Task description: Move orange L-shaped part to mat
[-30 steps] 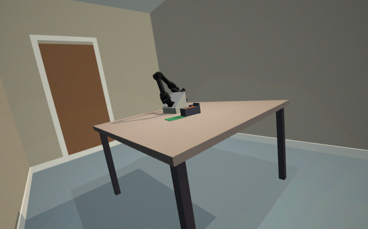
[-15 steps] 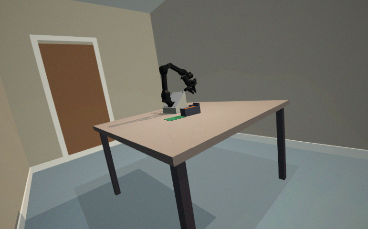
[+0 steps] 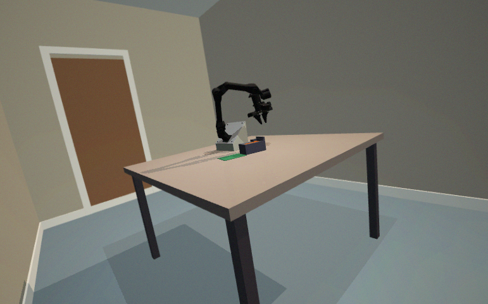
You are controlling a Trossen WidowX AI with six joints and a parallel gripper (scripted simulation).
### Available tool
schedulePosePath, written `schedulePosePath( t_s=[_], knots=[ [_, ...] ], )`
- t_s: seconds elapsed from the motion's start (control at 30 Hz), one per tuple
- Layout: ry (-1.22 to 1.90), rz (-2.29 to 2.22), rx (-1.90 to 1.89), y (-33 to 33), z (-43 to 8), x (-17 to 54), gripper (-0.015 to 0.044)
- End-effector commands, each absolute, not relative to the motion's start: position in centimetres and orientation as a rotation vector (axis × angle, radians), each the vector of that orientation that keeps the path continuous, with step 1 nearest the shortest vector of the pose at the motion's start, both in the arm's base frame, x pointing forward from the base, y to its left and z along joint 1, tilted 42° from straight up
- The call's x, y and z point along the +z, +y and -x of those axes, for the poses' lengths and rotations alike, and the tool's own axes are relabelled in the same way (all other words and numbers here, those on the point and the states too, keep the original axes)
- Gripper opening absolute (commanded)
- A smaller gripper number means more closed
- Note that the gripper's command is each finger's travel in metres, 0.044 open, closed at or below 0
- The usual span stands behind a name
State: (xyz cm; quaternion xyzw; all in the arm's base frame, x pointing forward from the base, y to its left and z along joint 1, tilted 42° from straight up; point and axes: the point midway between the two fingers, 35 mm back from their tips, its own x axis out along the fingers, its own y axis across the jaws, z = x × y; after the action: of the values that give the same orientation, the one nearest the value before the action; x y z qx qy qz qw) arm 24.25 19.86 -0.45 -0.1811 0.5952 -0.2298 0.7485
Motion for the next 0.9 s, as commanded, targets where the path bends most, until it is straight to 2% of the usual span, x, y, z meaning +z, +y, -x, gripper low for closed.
schedulePosePath(
  t_s=[0.0,0.1,0.23,0.53,0.87],
  knots=[
    [1.327,0.401,-0.611,15.0,-28.0,2.8,0.018],
    [1.349,0.406,-0.687,11.5,-29.8,4.9,0.018],
    [1.351,0.406,-0.693,11.2,-29.9,5.1,0.018],
    [1.349,0.408,-0.694,6.4,-30.4,-0.3,0.018],
    [1.349,0.408,-0.694,5.9,-30.4,-0.8,0.018]
  ],
)
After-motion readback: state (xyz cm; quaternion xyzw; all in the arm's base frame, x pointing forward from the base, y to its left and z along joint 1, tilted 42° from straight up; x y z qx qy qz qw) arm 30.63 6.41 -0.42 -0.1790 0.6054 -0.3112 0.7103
